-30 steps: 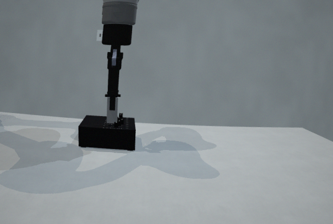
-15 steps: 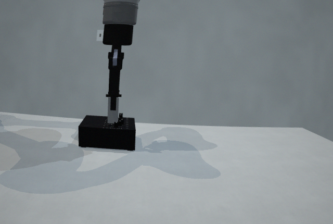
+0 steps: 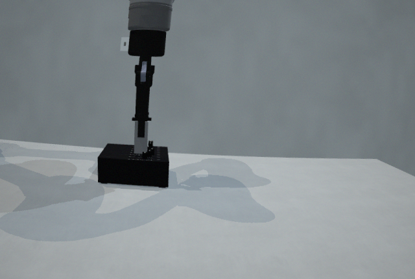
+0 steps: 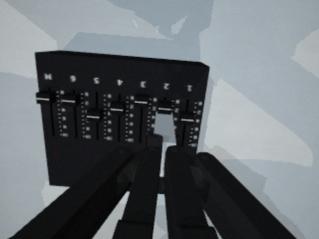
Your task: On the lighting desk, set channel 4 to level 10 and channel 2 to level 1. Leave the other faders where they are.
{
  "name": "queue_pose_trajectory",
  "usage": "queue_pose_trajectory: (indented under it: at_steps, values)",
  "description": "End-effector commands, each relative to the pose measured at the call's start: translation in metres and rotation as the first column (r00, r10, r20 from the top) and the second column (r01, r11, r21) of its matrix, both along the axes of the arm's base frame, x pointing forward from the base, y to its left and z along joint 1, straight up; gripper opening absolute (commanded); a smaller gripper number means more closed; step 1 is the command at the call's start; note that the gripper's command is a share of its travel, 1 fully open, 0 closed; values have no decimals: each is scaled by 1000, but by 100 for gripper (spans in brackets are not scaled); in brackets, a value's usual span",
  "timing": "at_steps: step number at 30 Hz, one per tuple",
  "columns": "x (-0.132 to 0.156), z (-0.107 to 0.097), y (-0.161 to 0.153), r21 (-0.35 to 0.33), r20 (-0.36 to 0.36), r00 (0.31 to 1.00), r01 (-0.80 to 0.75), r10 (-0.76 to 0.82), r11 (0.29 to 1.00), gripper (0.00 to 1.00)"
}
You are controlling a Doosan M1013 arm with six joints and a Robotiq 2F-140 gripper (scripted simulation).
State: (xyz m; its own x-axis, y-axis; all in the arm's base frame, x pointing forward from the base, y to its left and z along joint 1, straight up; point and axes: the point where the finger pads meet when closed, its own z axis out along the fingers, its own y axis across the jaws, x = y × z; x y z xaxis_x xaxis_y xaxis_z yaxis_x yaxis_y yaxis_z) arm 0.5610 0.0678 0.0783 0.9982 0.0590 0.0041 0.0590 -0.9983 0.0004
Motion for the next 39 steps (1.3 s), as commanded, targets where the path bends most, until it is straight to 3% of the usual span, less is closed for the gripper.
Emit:
queue_pose_trajectory:
  at_steps: [1, 28, 39]
  values:
    - [0, 0, 0, 0, 0, 1000, 0, 0, 1000, 10]
    - [-6, 3, 0, 0, 0, 1000, 0, 0, 1000, 10]
    - [-6, 31, 0, 0, 0, 1000, 0, 0, 1000, 10]
